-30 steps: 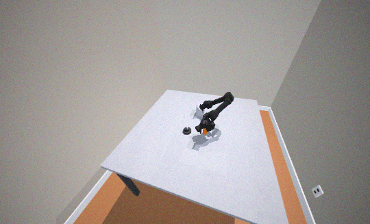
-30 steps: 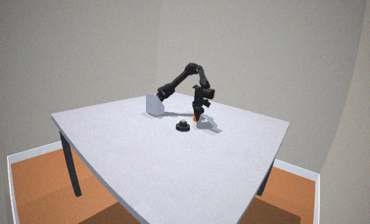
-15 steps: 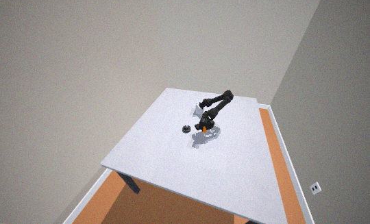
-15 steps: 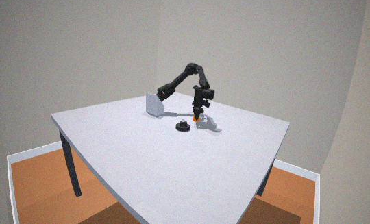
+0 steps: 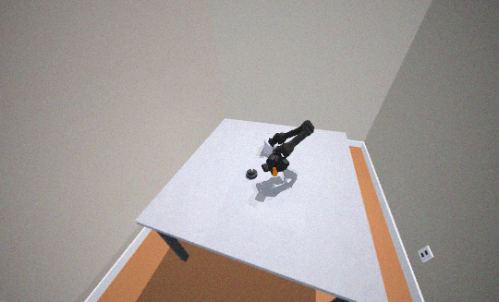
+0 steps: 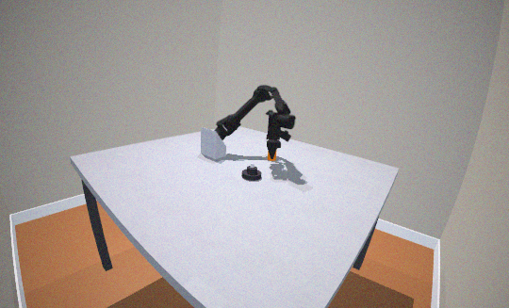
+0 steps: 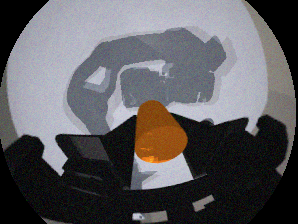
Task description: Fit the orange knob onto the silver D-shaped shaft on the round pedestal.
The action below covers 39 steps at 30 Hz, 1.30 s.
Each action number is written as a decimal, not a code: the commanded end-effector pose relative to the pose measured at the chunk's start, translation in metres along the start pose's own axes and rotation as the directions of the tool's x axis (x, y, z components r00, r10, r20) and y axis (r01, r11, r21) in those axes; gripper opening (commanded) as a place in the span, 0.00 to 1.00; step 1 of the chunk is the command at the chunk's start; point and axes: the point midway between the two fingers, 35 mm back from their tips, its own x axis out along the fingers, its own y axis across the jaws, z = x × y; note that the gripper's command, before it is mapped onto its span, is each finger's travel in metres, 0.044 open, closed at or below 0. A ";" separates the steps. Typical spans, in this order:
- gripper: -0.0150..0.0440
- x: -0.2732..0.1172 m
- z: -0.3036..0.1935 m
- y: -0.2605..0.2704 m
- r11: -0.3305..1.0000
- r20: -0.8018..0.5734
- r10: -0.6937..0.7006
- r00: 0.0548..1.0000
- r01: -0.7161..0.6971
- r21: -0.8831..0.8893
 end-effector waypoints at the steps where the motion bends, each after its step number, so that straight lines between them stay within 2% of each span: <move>1: 0.25 -0.019 0.002 -0.004 1.000 -0.006 -0.008 1.000 0.008 -0.012; 16: 0.25 -0.100 -0.002 0.005 0.998 -0.027 0.031 0.999 -0.032 -0.049; 21: 0.25 -0.103 -0.003 0.005 0.998 -0.026 0.028 0.999 -0.030 -0.049; 39: 0.25 -0.127 -0.006 0.017 0.963 -0.017 -0.267 0.964 0.266 -0.046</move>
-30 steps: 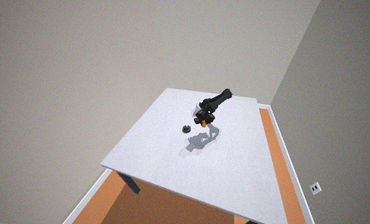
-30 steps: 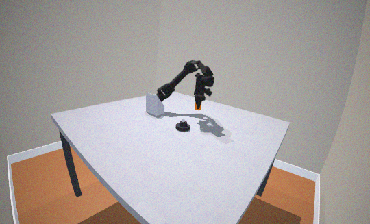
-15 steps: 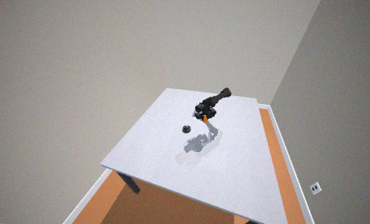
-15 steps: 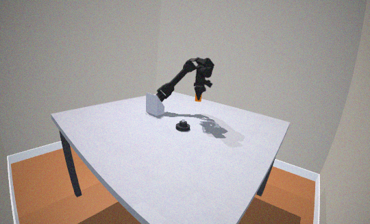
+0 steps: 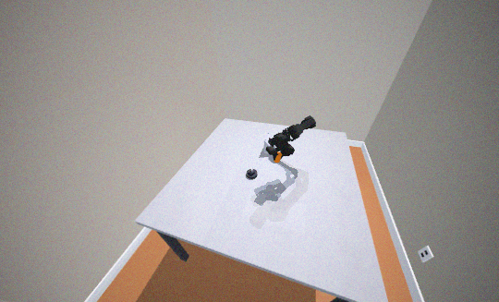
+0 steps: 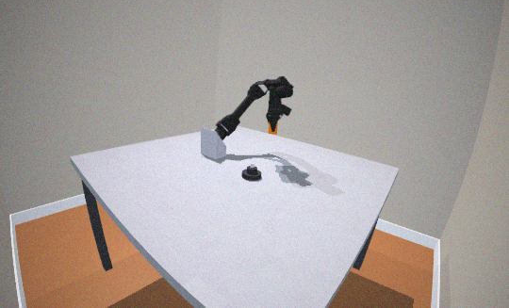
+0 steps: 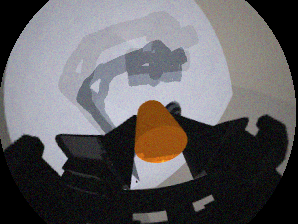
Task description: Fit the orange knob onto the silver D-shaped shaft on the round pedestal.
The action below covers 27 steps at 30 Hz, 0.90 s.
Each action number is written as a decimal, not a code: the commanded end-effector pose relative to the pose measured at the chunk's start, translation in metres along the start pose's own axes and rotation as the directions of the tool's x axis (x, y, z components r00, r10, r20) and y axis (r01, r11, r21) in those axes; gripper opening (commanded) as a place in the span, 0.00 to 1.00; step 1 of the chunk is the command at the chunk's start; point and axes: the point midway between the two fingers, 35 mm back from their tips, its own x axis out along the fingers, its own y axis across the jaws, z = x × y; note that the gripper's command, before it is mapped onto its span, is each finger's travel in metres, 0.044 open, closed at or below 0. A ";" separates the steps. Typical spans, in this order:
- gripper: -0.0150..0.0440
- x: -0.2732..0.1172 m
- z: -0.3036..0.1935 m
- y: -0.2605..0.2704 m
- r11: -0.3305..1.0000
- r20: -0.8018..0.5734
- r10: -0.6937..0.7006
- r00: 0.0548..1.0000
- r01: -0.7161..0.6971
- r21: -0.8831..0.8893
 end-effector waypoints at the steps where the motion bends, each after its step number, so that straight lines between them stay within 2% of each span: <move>1: 0.25 -0.007 -0.002 0.002 0.997 -0.004 -0.077 0.997 0.077 0.006; 16: 0.25 -0.040 -0.006 0.008 0.923 -0.010 -0.385 0.923 0.385 0.006; 27: 0.25 -0.069 -0.009 0.013 0.783 -0.010 -0.622 0.783 0.622 0.008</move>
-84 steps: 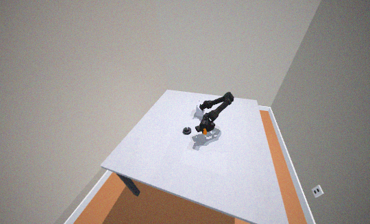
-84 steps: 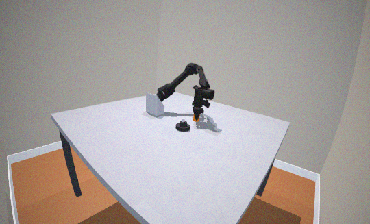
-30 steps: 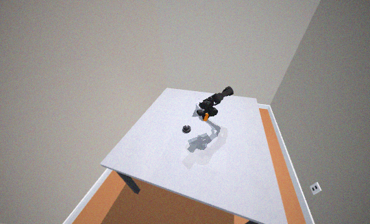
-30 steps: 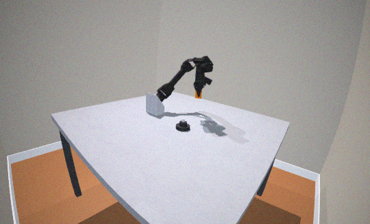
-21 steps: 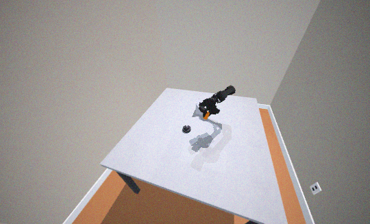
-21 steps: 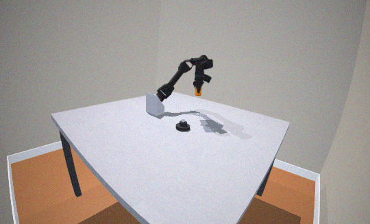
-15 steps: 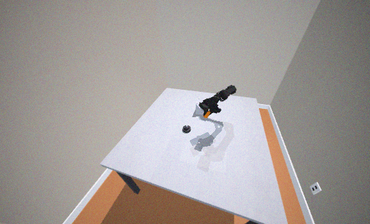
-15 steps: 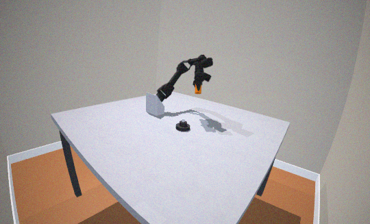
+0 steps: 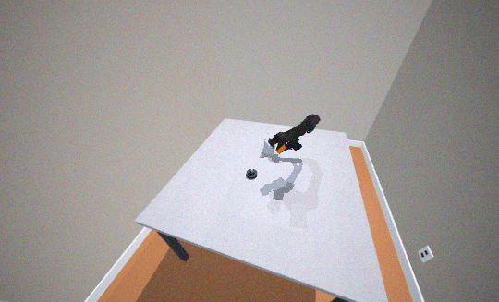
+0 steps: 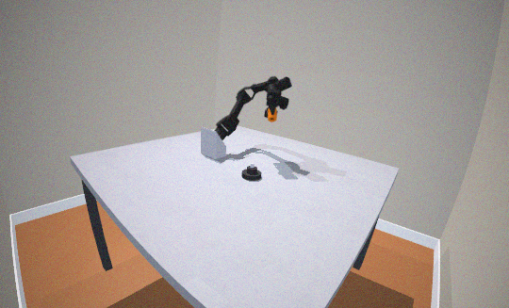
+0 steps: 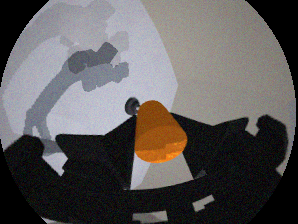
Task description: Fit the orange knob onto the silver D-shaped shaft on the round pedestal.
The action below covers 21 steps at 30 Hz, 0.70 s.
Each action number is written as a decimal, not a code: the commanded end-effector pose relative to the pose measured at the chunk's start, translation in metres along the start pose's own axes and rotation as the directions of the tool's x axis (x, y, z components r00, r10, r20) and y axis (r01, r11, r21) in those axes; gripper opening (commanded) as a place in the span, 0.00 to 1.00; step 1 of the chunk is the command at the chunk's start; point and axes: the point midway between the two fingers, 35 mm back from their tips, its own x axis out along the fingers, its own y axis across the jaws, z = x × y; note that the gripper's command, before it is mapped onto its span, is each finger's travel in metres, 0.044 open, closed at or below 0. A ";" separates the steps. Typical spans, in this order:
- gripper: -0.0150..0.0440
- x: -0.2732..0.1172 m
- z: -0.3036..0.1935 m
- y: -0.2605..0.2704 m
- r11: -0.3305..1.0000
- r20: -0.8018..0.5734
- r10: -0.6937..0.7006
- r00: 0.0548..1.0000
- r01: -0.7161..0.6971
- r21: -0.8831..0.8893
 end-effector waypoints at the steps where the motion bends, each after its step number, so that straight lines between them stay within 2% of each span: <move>1: 0.25 -0.010 -0.002 -0.005 0.995 0.002 -0.101 0.995 0.101 0.011; 9: 0.25 -0.011 -0.002 -0.005 0.992 0.003 -0.128 0.992 0.127 0.012; 21: 0.25 -0.011 -0.002 -0.001 0.971 0.003 -0.239 0.971 0.239 0.013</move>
